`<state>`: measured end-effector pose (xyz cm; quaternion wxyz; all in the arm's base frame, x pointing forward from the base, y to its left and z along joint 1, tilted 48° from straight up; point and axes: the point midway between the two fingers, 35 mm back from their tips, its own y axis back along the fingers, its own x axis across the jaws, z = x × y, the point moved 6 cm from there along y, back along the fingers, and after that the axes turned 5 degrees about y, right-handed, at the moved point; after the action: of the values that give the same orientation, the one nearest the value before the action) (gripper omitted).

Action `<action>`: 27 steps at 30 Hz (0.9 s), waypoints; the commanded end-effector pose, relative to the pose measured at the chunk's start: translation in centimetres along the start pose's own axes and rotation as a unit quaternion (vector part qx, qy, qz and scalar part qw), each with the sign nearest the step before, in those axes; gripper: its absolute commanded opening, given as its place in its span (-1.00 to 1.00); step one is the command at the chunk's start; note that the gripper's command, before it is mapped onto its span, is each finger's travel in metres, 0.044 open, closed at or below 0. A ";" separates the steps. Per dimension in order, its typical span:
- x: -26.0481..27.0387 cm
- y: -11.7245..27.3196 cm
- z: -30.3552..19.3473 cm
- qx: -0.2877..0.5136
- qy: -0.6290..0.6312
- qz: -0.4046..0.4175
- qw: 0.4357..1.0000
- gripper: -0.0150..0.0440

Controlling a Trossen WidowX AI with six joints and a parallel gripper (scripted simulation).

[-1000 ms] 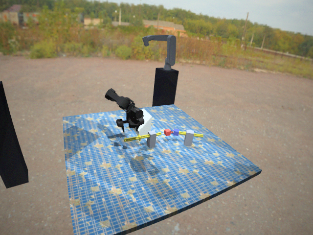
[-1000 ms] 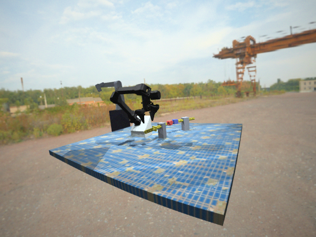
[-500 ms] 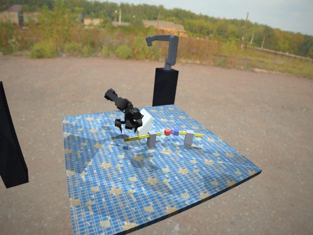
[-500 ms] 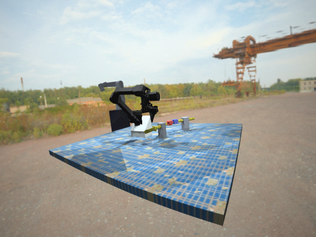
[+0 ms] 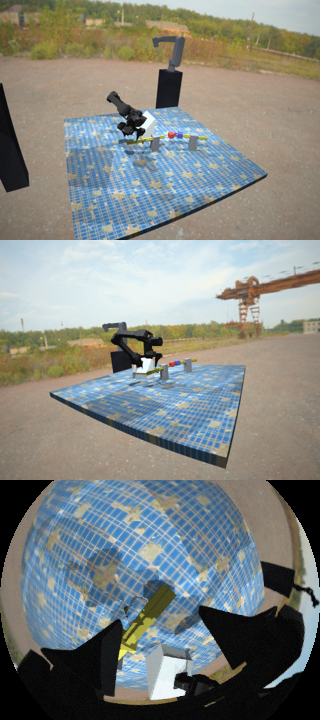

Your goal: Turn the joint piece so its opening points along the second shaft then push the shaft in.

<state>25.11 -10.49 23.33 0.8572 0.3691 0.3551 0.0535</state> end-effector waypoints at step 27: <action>0.2 -4.1 0.4 0.010 -0.383 -0.026 0.923 1.00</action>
<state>24.84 -13.46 20.88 0.9245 0.3634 0.0142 -0.1139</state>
